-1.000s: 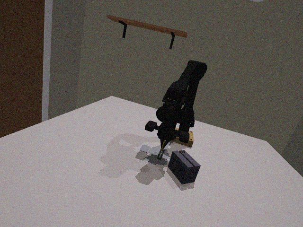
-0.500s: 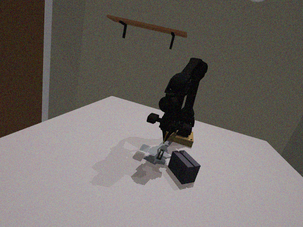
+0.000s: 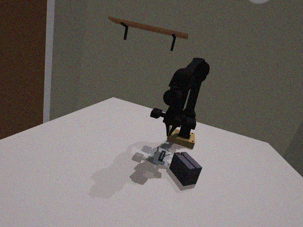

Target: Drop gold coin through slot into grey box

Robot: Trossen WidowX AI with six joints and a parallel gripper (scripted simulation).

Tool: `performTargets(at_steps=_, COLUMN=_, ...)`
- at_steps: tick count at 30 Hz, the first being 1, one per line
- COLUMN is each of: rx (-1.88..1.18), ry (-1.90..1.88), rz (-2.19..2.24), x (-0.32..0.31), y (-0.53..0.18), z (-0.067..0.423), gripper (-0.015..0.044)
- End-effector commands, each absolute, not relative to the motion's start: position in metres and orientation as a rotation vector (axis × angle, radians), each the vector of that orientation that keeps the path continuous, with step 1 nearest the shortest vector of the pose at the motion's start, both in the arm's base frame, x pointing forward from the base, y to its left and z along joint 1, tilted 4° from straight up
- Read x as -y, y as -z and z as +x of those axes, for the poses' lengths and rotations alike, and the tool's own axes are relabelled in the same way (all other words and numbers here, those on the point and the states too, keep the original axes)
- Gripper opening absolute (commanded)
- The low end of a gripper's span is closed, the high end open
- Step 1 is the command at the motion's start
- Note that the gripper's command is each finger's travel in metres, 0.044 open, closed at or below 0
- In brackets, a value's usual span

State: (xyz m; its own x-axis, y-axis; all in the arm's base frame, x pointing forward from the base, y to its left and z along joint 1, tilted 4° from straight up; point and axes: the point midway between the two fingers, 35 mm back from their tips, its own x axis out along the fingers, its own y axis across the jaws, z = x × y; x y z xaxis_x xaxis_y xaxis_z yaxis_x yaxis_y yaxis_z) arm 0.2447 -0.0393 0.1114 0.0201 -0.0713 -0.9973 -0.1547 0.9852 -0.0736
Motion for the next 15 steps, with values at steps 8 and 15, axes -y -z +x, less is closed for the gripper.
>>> performTargets(at_steps=8, rx=-1.529, ry=-0.336, rz=-0.454, x=0.0382, y=-0.1144, z=0.2489, gripper=0.0000)
performTargets(at_steps=15, rx=-1.494, ry=-0.523, rz=-0.643, x=0.0375, y=-0.1146, z=0.2515, gripper=0.0000)
